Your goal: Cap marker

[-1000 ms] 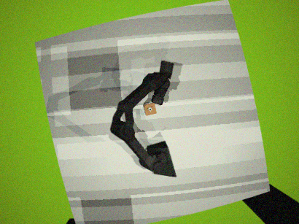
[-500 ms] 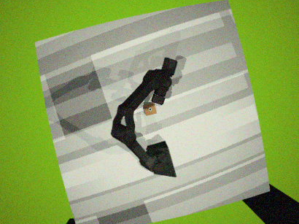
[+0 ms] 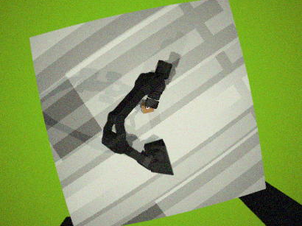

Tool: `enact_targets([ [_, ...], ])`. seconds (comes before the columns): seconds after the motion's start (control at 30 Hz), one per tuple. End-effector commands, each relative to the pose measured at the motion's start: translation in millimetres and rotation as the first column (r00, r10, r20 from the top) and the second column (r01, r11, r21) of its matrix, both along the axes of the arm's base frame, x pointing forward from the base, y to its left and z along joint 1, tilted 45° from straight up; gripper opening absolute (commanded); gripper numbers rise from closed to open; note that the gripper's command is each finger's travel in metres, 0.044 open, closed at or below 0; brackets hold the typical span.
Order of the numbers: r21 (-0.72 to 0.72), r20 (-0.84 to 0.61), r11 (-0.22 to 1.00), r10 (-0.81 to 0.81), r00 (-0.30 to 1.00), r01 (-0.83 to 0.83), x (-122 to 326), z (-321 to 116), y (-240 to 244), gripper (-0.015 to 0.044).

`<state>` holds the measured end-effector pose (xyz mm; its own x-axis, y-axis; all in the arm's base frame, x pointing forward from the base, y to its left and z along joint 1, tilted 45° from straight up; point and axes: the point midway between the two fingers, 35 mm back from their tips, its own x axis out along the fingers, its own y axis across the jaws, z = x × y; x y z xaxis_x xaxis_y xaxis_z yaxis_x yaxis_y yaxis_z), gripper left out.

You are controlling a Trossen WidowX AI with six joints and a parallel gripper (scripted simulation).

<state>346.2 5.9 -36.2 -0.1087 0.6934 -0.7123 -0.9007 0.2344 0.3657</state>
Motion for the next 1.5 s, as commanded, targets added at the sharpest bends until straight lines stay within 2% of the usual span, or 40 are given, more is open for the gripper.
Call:
enact_targets([
  [0.0,-0.004,-0.005,1.000,0.004,1.000,-0.004,-9.0,7.3,-0.6,0.0000],
  [1.03,-0.003,-0.010,1.000,0.004,1.000,-0.004,-79.7,65.5,5.1,0.0000],
  [1.47,-0.003,-0.010,1.000,0.004,1.000,-0.004,-82.5,59.9,11.1,0.0000],
])
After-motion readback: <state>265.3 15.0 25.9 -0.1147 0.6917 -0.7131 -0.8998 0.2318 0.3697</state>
